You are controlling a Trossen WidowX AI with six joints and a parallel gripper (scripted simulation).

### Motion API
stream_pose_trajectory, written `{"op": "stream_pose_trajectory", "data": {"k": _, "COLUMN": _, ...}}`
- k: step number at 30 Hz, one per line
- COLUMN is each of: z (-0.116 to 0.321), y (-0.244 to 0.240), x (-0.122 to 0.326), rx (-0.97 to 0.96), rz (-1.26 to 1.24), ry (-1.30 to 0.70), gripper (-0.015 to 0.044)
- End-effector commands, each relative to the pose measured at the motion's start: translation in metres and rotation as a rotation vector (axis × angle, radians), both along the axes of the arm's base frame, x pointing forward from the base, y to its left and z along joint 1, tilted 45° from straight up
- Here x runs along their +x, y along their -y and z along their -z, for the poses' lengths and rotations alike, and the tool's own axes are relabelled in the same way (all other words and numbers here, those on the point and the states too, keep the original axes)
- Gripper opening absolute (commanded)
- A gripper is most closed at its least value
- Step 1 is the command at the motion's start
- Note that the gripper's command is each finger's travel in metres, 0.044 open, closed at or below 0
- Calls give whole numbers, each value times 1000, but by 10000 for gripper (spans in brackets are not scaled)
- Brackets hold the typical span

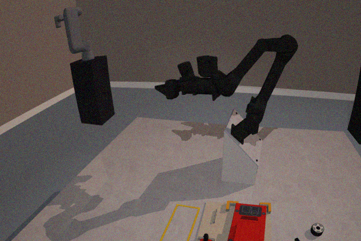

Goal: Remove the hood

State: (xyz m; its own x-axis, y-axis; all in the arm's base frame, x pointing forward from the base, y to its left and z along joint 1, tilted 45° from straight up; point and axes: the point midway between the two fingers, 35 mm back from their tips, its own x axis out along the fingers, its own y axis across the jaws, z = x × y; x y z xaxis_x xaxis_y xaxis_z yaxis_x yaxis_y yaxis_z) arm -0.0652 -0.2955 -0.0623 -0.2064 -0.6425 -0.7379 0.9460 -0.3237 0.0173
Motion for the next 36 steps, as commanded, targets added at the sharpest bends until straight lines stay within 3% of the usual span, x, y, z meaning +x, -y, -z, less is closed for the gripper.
{"op": "stream_pose_trajectory", "data": {"k": 1, "z": 1, "y": 12, "x": 37, "rx": 33, "rz": -147, "ry": 30, "gripper": 440}}
{"op": "stream_pose_trajectory", "data": {"k": 17, "z": 4, "y": -4, "x": 188, "rx": 220, "rz": -698, "ry": 135, "gripper": 440}}
{"op": "stream_pose_trajectory", "data": {"k": 25, "z": -1, "y": -44, "x": 261, "rx": 343, "rz": -937, "ry": 217, "gripper": 440}}
{"op": "stream_pose_trajectory", "data": {"k": 36, "z": -16, "y": -109, "x": 327, "rx": 510, "rz": -1223, "ry": 264, "gripper": 440}}
